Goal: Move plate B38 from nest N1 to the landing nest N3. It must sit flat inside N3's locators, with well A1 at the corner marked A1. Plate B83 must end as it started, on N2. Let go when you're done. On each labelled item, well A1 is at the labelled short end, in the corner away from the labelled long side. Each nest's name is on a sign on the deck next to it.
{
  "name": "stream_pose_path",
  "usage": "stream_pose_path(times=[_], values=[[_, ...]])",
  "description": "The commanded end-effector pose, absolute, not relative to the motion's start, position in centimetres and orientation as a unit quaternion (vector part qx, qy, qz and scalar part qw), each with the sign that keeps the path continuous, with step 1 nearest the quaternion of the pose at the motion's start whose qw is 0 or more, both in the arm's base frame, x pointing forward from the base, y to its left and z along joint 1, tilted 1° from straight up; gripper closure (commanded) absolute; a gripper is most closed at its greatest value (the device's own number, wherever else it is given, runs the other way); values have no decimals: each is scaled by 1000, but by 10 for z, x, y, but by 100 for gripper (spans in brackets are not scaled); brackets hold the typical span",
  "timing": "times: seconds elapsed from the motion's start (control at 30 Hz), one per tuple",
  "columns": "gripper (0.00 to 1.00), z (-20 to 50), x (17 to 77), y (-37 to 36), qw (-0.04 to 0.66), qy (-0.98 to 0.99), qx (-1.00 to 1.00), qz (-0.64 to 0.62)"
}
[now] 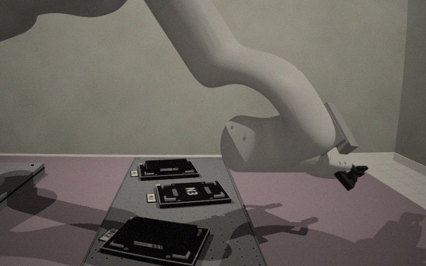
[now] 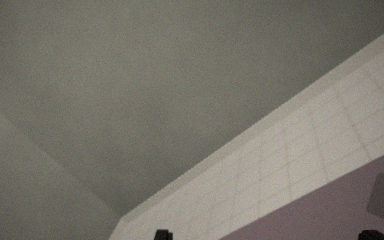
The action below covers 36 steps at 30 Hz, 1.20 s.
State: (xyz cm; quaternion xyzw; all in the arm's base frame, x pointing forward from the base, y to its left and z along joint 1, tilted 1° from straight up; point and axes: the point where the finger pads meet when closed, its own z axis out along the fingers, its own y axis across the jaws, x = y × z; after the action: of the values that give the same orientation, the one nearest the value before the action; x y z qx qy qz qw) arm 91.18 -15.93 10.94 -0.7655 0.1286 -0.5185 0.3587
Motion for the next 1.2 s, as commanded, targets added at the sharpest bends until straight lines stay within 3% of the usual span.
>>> stream_pose_path(times=[0.0,0.53,1.17], values=[[0,112,913,-160,359,128,-765,-520],[0,112,913,-160,359,128,-765,-520],[0,93,840,-141,367,137,-852,-346]])
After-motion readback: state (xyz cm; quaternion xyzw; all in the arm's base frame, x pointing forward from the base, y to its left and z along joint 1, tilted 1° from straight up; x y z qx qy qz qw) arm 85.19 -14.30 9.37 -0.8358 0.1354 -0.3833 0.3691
